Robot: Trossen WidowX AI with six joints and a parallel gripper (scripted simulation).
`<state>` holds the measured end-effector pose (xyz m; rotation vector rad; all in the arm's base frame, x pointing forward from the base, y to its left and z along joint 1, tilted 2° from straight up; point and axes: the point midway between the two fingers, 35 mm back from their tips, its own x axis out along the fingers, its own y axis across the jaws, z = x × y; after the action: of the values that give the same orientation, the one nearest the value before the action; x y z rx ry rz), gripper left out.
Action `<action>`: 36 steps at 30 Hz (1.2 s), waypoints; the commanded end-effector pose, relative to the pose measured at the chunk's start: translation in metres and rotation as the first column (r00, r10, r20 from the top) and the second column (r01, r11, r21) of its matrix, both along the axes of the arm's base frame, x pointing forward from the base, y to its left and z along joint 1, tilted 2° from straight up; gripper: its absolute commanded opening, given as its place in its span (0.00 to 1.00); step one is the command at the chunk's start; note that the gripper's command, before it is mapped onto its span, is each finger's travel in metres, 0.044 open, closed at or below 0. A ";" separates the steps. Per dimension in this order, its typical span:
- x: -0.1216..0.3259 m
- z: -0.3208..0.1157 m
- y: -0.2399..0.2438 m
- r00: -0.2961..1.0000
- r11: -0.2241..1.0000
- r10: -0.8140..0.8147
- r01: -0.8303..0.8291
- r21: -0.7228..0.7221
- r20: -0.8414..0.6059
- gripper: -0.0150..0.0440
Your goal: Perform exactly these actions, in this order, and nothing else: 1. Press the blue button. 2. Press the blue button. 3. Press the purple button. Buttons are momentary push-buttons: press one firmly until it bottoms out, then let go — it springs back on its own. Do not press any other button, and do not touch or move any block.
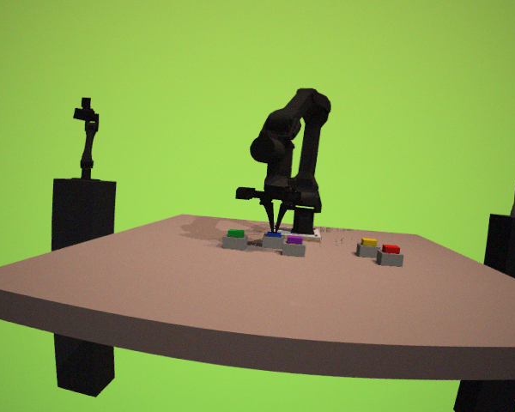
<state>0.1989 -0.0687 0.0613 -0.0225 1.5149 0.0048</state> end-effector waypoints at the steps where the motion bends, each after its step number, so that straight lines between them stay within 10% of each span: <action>1: -0.002 -0.001 0.000 1.000 1.000 -0.005 0.005 -0.004 -0.008 0.29; 36: -0.002 -0.001 0.000 1.000 1.000 -0.005 0.005 -0.004 -0.008 0.29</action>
<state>0.1990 -0.0687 0.0633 -0.0222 1.5137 0.0039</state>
